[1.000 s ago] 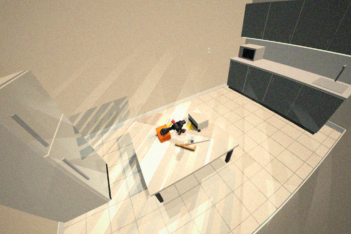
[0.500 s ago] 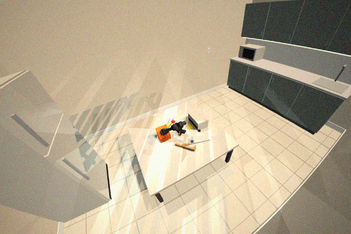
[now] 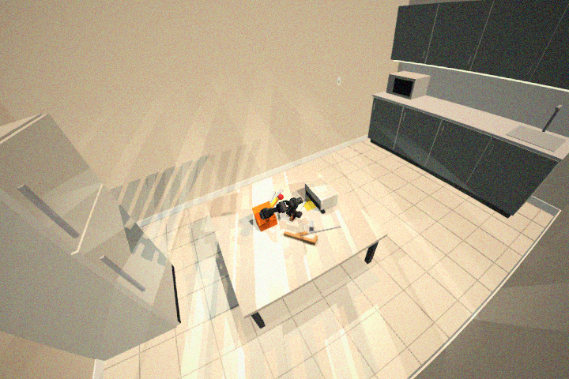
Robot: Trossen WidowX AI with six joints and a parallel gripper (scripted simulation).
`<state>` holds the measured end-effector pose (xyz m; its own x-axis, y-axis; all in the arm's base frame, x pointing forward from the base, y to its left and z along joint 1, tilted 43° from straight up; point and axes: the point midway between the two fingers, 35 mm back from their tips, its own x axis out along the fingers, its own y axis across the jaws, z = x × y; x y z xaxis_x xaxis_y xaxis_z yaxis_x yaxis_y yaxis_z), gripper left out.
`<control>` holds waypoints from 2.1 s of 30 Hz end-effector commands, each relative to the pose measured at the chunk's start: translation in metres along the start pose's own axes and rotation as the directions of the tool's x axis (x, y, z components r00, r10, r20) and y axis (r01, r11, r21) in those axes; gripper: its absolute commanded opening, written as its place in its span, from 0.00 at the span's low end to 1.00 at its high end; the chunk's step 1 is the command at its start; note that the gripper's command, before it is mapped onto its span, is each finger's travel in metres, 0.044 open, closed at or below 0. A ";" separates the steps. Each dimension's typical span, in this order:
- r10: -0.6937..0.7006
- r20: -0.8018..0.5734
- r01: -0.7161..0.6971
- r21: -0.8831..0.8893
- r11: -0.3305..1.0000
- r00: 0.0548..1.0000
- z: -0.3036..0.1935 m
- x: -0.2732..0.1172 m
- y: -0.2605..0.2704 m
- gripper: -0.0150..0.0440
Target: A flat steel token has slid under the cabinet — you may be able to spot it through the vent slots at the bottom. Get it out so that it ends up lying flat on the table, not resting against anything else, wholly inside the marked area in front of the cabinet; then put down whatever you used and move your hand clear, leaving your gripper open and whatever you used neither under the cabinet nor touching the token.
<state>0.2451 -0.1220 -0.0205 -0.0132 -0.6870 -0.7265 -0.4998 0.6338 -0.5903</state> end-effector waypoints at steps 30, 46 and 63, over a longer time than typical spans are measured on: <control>-0.004 0.003 0.004 0.000 1.000 1.000 -0.026 -0.001 -0.032 0.25; -0.004 0.002 0.004 0.000 1.000 1.000 -0.039 -0.001 -0.048 0.25; -0.006 0.001 0.006 0.000 1.000 1.000 -0.054 -0.001 -0.064 0.25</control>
<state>0.2306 -0.1778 0.0325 -0.0134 -0.6883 -0.7253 -0.5010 0.6324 -0.5909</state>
